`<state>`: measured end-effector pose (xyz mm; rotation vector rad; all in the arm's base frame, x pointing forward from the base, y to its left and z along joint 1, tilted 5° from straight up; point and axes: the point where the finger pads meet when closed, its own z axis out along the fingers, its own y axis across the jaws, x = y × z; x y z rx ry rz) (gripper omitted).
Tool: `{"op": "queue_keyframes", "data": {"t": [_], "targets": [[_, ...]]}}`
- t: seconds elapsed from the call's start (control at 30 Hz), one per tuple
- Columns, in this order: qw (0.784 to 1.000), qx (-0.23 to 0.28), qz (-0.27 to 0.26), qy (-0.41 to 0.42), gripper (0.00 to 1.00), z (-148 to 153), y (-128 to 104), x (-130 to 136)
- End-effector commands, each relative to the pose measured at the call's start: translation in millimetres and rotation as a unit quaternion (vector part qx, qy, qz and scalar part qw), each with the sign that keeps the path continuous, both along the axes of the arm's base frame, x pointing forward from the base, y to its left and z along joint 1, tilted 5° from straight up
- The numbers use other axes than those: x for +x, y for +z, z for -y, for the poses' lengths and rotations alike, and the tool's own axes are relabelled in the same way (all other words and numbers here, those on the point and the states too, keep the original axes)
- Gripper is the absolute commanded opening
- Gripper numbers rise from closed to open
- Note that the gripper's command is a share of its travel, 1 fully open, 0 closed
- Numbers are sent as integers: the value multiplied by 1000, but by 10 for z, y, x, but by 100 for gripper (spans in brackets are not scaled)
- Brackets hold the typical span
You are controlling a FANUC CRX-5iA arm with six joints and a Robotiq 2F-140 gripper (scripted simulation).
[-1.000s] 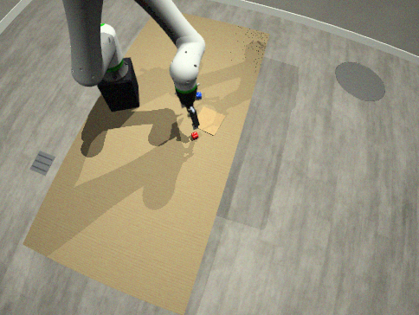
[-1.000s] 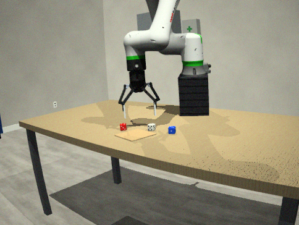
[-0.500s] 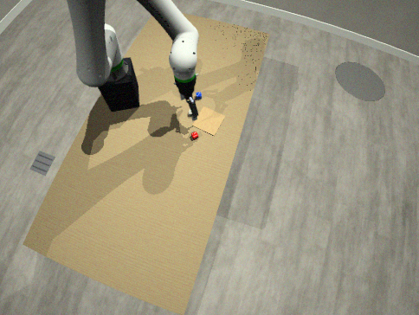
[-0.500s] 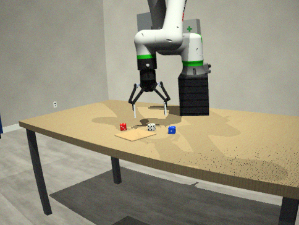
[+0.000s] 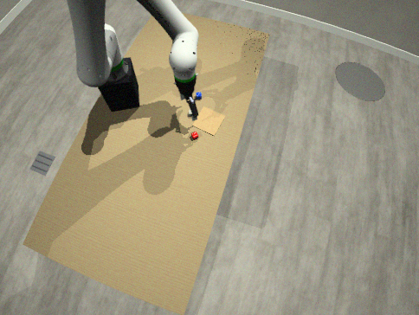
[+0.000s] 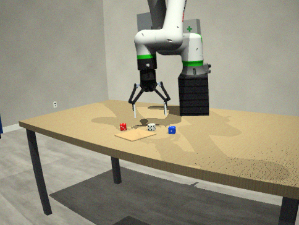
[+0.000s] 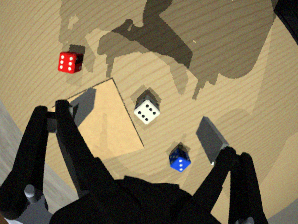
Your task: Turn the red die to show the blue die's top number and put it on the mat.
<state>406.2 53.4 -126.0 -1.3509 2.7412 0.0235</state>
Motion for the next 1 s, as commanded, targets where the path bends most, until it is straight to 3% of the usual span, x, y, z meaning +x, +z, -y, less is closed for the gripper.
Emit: {"op": "queue_keyframes", "data": {"t": [0.0, 0.67, 0.87, 0.97], "targets": [[1000, 0, 0, 0, 100, 0, 1, 2], [1000, 0, 0, 0, 100, -16, 2, 0], [1000, 0, 0, 0, 100, -155, 8, -20], [1000, 0, 0, 0, 100, -361, 16, -50]]}}
